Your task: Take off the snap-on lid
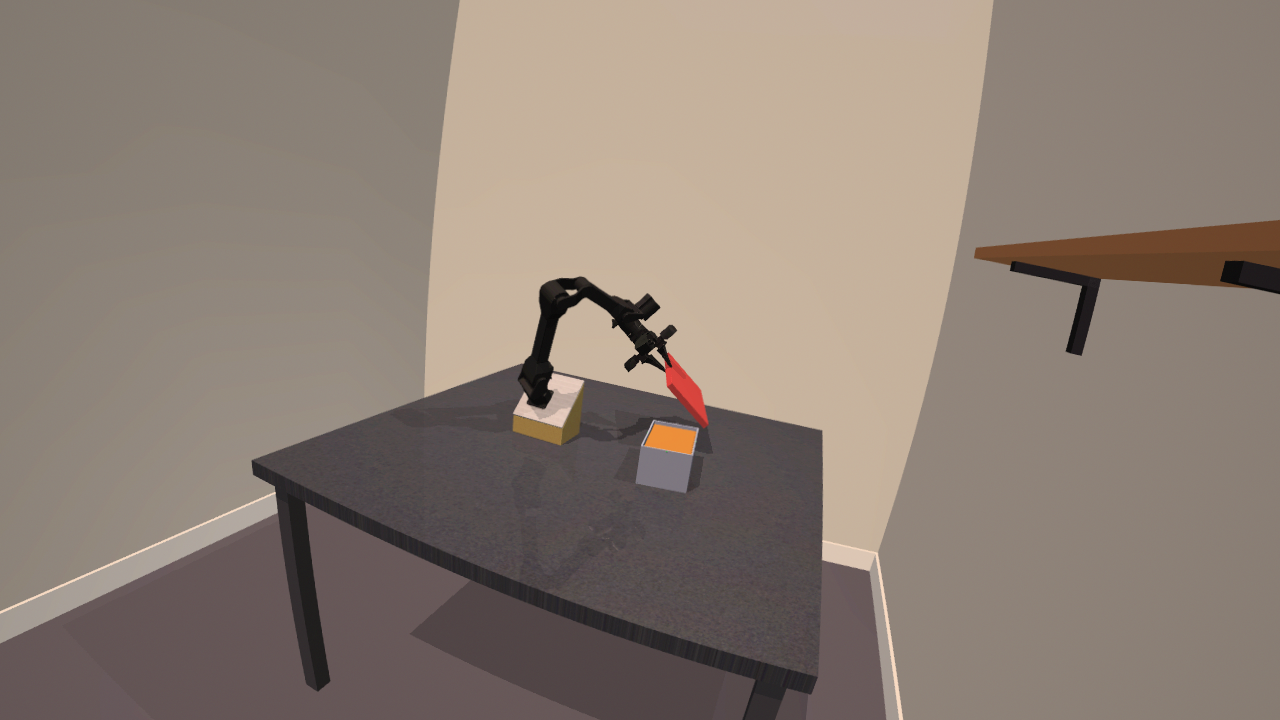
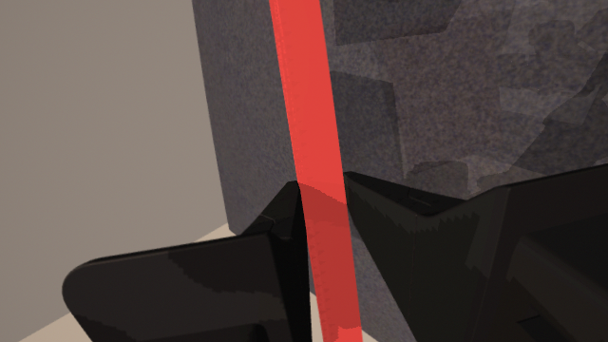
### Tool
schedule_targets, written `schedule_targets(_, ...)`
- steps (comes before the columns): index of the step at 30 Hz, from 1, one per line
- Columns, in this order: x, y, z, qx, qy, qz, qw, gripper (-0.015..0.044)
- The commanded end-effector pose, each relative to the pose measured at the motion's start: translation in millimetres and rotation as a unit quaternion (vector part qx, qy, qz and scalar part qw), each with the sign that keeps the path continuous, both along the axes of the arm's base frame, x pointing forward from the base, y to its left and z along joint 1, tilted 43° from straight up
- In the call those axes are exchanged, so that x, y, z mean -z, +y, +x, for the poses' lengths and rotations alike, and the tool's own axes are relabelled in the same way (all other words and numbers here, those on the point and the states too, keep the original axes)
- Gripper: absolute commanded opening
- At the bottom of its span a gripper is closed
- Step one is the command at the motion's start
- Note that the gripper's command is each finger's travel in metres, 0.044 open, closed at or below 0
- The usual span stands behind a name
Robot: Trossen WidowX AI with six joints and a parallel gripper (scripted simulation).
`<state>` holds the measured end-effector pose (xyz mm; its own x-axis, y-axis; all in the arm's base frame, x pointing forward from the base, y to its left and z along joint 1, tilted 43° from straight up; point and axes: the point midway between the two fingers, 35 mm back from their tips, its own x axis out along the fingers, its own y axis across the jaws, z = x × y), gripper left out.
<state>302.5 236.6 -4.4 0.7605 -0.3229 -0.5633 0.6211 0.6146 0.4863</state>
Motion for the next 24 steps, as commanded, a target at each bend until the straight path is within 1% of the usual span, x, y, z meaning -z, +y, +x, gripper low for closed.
schedule_targets(1,1.4,9.4,-1.0,0.000,-0.007,0.005,1.000,0.0000)
schedule_targets(24,30.9,42.5,-13.5,0.000,-0.007,0.007,1.000,0.0000)
